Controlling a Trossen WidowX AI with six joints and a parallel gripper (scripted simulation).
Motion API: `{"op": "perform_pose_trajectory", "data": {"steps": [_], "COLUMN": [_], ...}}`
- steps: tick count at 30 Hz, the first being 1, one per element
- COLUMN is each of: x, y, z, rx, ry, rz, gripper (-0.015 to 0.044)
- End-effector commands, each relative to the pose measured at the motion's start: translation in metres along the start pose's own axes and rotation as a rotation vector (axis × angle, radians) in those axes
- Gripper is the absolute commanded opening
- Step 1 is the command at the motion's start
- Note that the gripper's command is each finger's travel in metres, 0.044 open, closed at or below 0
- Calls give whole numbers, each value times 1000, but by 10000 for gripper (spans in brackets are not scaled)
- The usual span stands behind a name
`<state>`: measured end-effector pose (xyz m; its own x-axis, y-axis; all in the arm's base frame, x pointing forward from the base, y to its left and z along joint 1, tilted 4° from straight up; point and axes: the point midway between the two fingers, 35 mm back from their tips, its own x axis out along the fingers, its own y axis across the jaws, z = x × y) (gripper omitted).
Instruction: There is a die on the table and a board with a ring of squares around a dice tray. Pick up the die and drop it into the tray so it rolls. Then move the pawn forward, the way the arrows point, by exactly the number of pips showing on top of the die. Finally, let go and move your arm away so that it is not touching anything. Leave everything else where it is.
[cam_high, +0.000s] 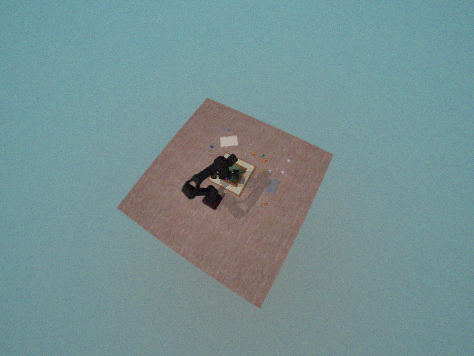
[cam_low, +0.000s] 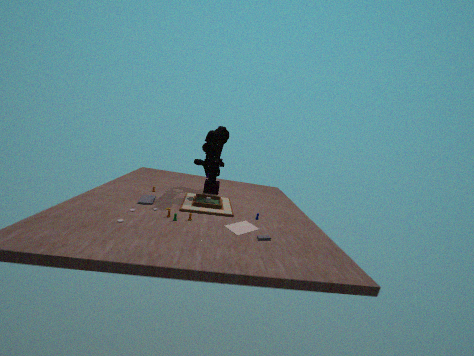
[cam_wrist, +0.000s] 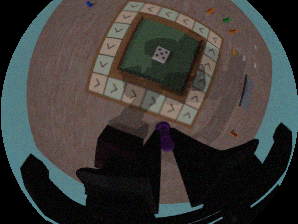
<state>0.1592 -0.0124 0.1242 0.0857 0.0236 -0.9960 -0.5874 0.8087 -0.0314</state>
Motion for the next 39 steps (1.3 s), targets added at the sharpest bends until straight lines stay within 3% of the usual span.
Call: {"op": "perform_pose_trajectory", "data": {"steps": [1, 39], "x": [1, 72], "y": [-8, -136], "z": [6, 76], "rx": [0, -3], "ry": [-3, -8], "rz": [1, -5], "gripper": [0, 0]}}
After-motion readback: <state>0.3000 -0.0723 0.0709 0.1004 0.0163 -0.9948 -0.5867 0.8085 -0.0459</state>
